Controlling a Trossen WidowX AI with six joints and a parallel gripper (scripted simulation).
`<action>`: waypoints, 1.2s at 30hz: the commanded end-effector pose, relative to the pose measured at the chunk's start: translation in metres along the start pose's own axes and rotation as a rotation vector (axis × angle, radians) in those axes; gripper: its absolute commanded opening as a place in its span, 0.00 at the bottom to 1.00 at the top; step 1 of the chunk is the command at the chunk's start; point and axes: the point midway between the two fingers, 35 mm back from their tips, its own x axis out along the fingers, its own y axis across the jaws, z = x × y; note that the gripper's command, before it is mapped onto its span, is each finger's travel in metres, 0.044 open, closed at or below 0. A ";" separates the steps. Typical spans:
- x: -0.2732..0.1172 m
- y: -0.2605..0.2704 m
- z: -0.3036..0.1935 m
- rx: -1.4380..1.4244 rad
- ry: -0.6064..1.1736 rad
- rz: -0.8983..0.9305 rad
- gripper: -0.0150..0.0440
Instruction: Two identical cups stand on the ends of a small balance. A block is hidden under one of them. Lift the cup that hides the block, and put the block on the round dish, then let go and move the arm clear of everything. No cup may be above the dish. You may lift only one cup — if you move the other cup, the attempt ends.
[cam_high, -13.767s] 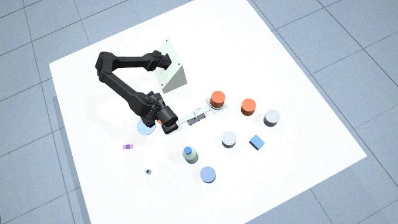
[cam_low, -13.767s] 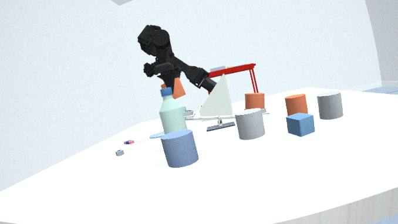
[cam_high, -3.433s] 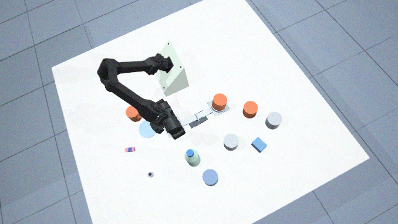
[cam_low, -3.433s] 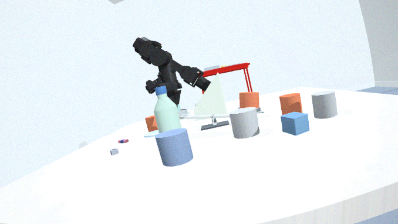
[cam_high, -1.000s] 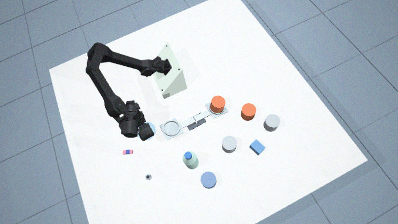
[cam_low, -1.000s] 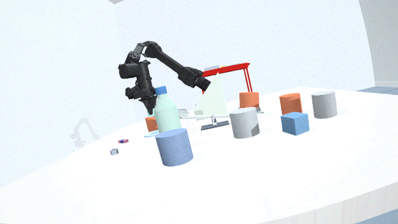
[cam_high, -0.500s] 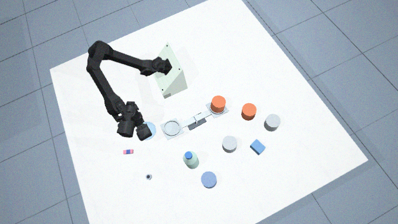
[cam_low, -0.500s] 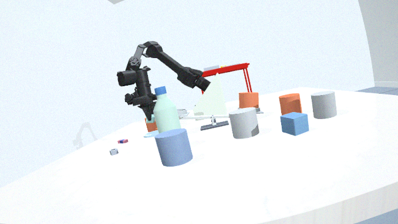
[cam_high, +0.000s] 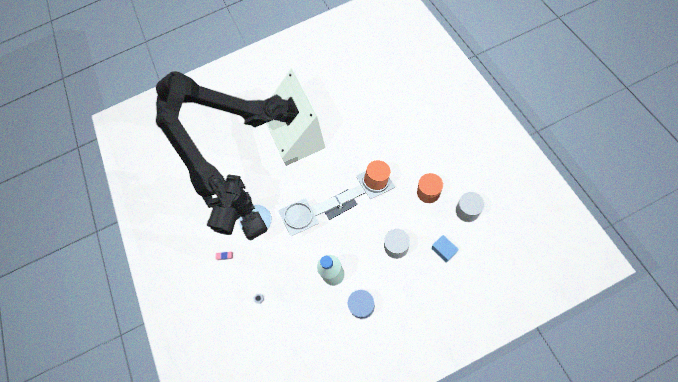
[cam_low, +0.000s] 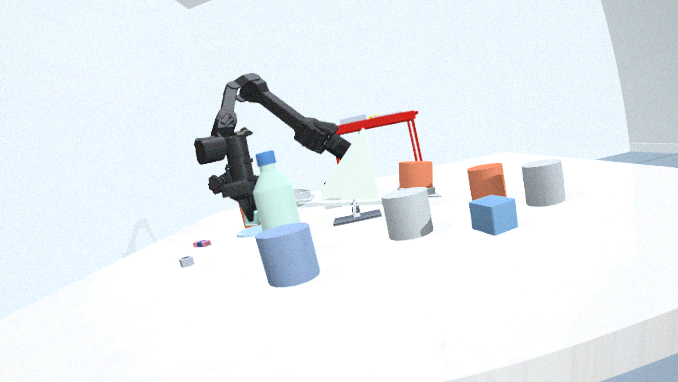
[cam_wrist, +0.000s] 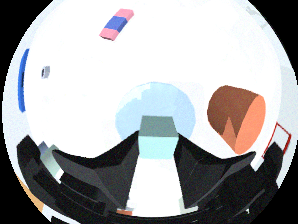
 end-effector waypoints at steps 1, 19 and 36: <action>0.006 0.000 -0.001 -0.006 0.004 0.001 0.25; 0.012 0.000 0.000 -0.001 0.001 -0.002 0.74; -0.044 0.000 -0.001 -0.006 0.007 0.002 1.00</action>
